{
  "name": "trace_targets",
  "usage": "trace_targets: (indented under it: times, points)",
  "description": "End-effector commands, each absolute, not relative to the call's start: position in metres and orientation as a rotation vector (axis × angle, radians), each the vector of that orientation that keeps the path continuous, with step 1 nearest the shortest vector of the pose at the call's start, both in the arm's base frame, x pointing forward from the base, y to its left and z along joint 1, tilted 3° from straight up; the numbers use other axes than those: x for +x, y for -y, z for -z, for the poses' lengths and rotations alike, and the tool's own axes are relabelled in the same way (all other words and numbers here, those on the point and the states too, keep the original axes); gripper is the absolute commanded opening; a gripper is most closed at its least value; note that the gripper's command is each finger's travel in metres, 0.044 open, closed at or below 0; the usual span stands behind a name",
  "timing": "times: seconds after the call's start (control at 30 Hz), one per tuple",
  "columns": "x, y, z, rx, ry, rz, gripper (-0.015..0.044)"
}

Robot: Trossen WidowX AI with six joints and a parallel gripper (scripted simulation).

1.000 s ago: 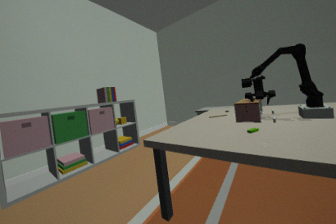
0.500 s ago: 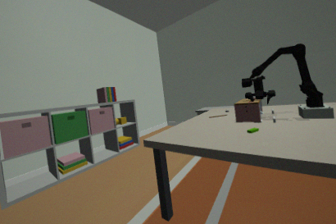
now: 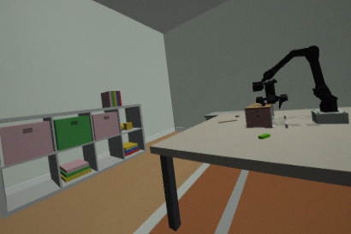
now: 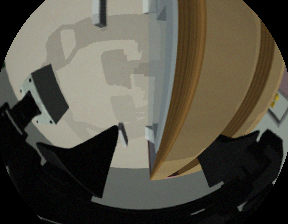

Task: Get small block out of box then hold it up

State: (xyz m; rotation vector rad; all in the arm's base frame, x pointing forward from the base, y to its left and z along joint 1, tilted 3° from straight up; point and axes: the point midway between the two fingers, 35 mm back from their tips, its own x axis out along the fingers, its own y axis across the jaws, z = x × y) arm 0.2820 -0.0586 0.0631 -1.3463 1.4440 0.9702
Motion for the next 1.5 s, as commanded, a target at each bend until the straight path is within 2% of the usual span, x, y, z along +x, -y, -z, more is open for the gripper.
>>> trace_targets:
  times: [0.0, 0.8, 1.47]
  points:
    - [0.282, 0.058, -0.063, -1.343, -1.449, -0.967, 0.0400]
    - [0.280, 0.082, -0.062, -1.345, -1.450, -0.966, 0.0400]
    - [0.275, 0.129, -0.060, -1.347, -1.453, -0.964, 0.0400]
